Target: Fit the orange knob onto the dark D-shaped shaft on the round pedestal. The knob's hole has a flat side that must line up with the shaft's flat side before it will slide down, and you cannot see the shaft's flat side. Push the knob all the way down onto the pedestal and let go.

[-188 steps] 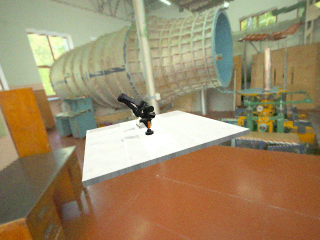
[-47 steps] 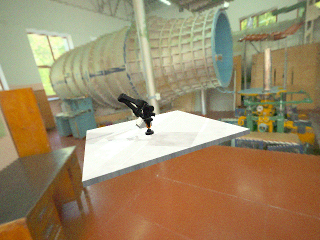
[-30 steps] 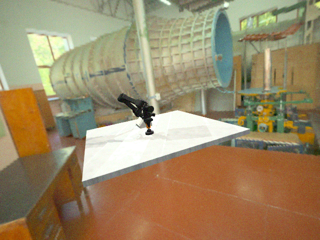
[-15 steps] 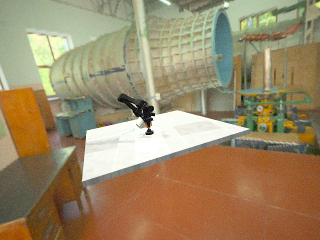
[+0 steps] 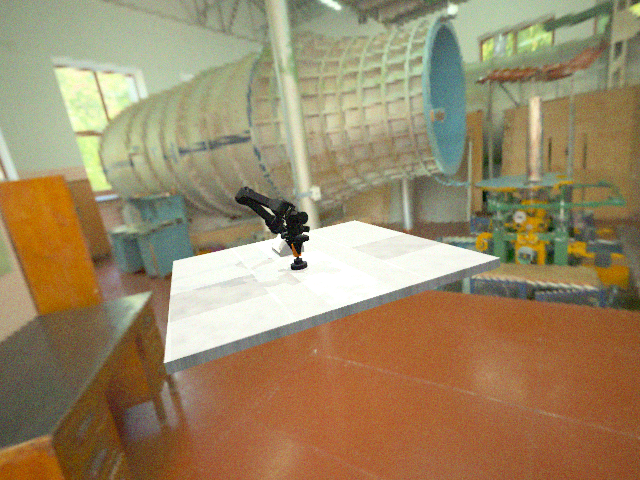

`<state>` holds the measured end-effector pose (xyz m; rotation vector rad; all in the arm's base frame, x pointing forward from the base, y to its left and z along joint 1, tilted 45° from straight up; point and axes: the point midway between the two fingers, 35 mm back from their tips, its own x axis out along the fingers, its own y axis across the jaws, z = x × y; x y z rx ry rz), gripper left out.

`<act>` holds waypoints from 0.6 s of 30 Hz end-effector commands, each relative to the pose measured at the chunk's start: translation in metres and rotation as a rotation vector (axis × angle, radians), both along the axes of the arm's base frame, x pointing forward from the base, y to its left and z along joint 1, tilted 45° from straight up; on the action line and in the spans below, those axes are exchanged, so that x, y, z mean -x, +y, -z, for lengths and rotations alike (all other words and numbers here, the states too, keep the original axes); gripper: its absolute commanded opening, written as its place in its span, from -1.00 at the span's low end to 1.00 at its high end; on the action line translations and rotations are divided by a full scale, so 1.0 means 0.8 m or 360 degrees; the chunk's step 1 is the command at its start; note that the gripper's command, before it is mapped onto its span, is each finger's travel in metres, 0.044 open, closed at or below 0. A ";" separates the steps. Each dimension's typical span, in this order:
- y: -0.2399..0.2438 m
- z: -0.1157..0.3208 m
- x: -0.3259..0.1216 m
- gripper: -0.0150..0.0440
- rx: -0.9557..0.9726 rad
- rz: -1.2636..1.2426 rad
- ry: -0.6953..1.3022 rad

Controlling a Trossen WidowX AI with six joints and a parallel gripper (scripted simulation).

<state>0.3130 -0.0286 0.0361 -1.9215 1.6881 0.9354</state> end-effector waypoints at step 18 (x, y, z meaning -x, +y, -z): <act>-0.001 -0.001 -0.001 -0.49 0.0003 -0.0012 0.0006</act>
